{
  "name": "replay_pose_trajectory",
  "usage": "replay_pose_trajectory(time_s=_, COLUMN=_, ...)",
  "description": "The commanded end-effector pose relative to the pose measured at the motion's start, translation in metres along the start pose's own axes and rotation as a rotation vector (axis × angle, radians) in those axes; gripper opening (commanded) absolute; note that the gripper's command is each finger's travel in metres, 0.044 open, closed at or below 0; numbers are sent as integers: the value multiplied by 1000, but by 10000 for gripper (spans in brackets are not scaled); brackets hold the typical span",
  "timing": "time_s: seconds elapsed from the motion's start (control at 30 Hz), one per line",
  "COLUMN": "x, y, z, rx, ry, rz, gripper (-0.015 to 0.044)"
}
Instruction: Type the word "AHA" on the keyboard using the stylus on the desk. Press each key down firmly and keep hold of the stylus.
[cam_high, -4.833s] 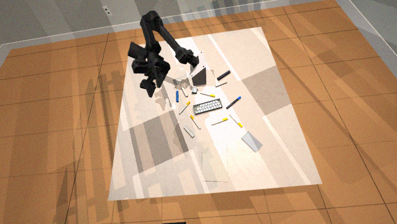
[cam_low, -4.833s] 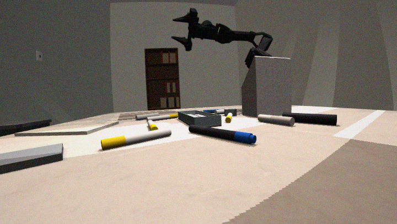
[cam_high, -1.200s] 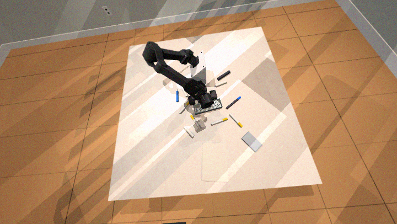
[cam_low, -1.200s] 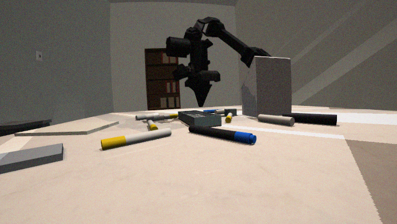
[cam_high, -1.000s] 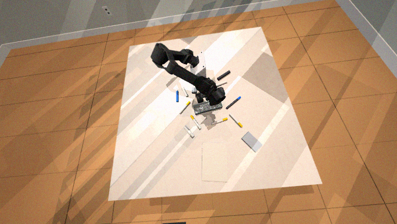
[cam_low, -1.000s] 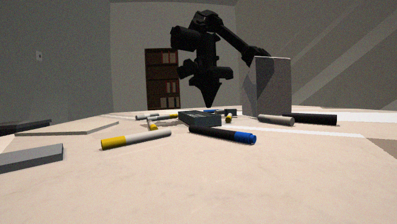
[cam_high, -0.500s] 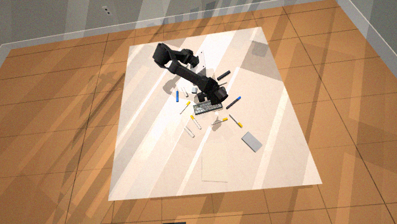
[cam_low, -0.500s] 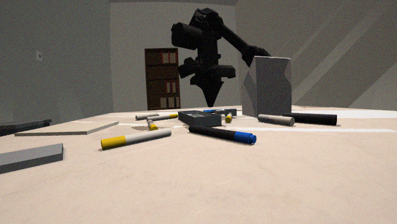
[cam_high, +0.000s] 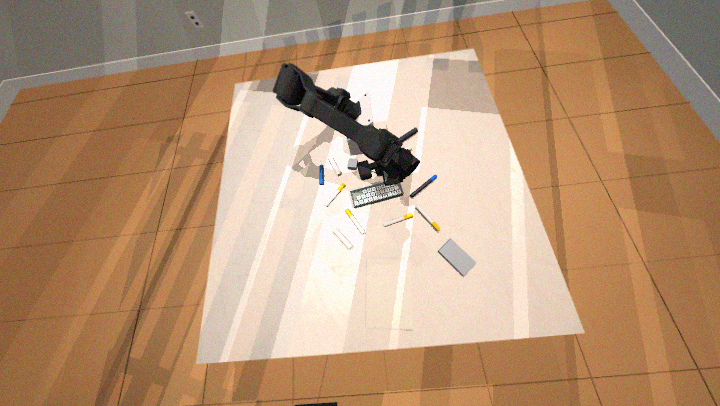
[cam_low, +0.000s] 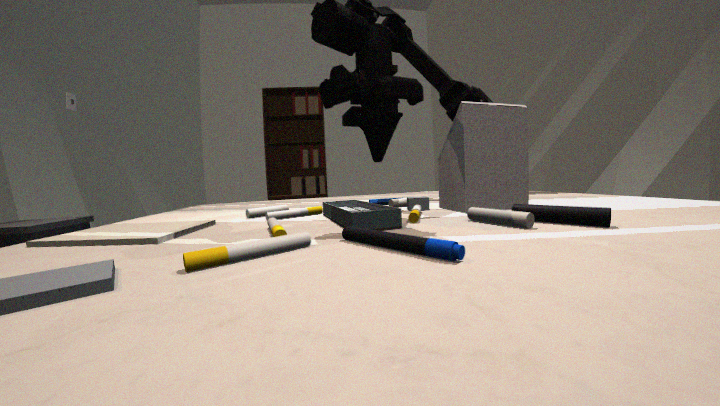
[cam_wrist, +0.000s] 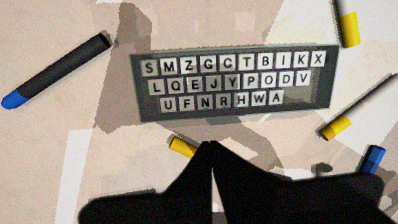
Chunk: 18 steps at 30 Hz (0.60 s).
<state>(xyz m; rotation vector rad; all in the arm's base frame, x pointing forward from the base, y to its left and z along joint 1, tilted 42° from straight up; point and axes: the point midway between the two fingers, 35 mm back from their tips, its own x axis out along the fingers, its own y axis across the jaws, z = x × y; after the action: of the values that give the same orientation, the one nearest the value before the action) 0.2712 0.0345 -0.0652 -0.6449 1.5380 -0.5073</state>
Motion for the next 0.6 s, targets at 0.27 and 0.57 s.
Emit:
replay_pose_trajectory(time_s=0.27, x=0, y=0, z=0, rx=0, ry=0, rz=0, gripper=0)
replay_pose_trajectory(time_s=0.57, x=0, y=0, z=0, rx=0, ry=0, rz=0, gripper=0)
